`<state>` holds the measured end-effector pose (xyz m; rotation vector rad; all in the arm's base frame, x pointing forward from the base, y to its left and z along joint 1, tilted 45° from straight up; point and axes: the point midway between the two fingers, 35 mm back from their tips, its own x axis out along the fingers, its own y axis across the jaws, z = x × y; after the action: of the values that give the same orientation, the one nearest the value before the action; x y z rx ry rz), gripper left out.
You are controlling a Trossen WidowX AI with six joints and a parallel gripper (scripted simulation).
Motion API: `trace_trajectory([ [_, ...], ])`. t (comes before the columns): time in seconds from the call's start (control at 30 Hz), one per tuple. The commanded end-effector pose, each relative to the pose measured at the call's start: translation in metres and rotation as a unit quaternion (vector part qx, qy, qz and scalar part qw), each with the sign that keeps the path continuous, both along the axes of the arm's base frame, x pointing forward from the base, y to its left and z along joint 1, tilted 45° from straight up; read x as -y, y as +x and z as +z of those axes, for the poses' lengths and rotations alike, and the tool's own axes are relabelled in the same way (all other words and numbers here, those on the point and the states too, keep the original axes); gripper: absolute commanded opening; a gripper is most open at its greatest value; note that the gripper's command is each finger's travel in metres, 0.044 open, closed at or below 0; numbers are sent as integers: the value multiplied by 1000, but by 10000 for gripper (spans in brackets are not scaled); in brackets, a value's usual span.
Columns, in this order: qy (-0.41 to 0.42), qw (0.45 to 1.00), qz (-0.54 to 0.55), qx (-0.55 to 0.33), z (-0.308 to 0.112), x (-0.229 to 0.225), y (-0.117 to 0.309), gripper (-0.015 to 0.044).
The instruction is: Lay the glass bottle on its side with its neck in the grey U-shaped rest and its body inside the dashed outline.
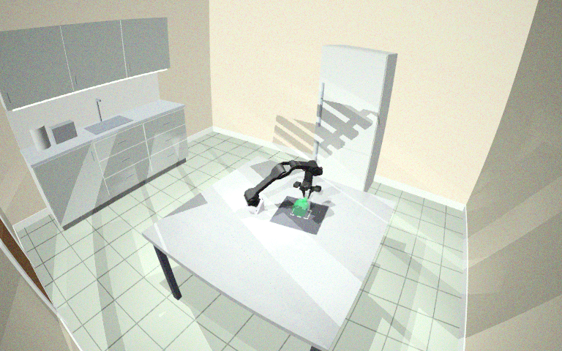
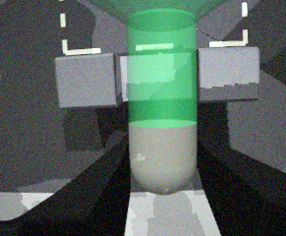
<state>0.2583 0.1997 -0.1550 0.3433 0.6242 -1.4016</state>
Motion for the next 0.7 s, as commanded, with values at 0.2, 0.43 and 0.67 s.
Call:
trace_trajectory([
  [0.2,0,1000,0,0,1,3,2,111],
  [0.43,2,1000,0,2,0,4,2,111],
  [0.67,5,1000,-1,3,-1,5,1,111],
])
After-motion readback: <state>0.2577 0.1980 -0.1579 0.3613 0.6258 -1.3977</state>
